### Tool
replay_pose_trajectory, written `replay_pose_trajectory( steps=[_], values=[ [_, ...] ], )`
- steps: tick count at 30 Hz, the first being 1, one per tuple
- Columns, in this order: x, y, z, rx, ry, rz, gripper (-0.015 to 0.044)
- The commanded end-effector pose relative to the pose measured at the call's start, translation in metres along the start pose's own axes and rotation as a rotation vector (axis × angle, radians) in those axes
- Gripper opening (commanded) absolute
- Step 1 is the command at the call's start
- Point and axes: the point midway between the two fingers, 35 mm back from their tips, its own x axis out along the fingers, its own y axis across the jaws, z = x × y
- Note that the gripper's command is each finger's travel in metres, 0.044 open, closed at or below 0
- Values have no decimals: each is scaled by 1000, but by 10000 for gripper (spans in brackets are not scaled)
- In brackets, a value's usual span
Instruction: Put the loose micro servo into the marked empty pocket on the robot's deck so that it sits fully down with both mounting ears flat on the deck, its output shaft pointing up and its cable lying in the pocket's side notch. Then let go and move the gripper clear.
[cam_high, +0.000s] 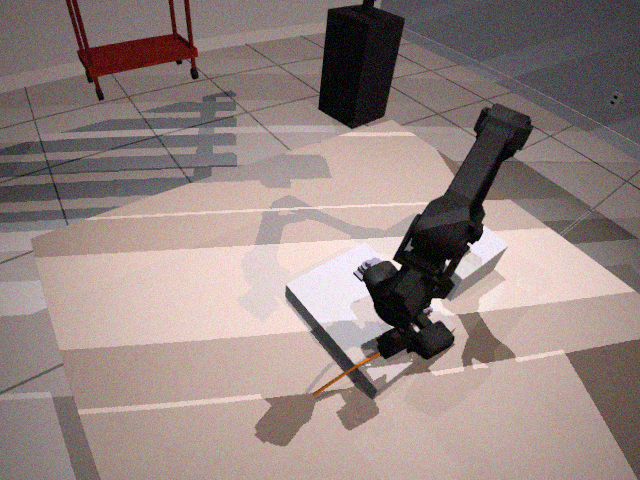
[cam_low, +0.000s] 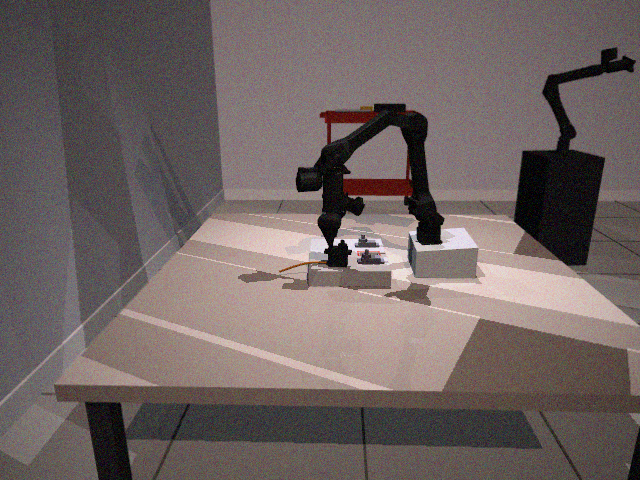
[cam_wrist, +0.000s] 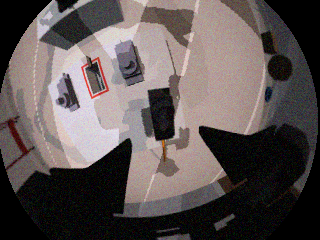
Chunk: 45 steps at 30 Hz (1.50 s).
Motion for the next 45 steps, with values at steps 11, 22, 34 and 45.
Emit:
replay_pose_trajectory(
  steps=[11, 22, 34, 45],
  values=[
    [20, 0, 1, -5, -3, -3, 440],
    [27, 0, 1, -5, -3, -3, 309],
    [27, 0, 1, -5, -3, -3, 72],
    [-3, 3, 8, -5, -4, -3, 0]
  ],
)
